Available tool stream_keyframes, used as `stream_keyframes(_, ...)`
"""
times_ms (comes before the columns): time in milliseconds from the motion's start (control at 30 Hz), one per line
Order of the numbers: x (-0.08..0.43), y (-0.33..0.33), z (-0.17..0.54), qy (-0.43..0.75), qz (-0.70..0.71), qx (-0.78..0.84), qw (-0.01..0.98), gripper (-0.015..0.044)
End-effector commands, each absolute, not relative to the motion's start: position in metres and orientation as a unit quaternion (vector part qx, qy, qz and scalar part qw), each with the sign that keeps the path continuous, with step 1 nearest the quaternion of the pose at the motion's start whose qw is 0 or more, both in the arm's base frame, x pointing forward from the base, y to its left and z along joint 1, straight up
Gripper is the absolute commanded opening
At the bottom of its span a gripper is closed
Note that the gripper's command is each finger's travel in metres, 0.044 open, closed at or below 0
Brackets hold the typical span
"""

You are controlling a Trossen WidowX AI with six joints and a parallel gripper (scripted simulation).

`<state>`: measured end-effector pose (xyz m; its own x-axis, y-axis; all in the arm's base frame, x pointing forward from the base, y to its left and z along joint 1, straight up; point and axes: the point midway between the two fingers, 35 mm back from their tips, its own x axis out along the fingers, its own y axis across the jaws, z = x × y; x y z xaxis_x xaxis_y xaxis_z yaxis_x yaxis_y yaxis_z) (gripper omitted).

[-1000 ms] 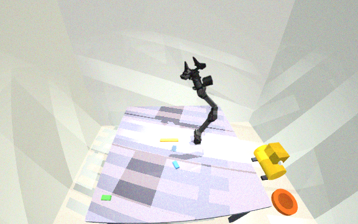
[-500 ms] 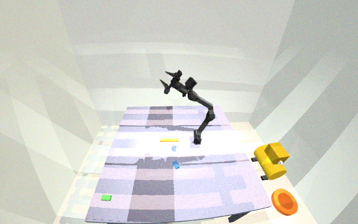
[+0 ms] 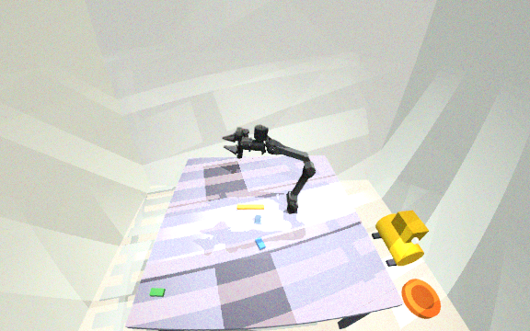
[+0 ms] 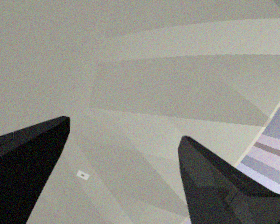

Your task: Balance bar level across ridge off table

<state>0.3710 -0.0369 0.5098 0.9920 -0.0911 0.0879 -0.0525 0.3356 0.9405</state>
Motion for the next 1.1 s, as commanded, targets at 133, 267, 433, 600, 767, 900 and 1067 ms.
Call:
stream_keyframes(133,0.392,-0.042,0.428,0.054,-0.089,0.49,0.866,0.0315)
stream_keyframes(267,0.394,-0.044,0.385,0.123,-0.118,0.437,0.883,0.0315)
stream_keyframes(433,0.391,-0.045,0.333,0.213,-0.142,0.368,0.894,0.0315)
stream_keyframes(600,0.38,-0.045,0.283,0.305,-0.151,0.298,0.892,0.0315)
stream_keyframes(767,0.362,-0.045,0.238,0.397,-0.147,0.228,0.877,0.0315)
stream_keyframes(900,0.343,-0.044,0.205,0.469,-0.133,0.174,0.856,0.0315)
stream_keyframes(1067,0.316,-0.041,0.169,0.555,-0.104,0.111,0.818,0.0315)
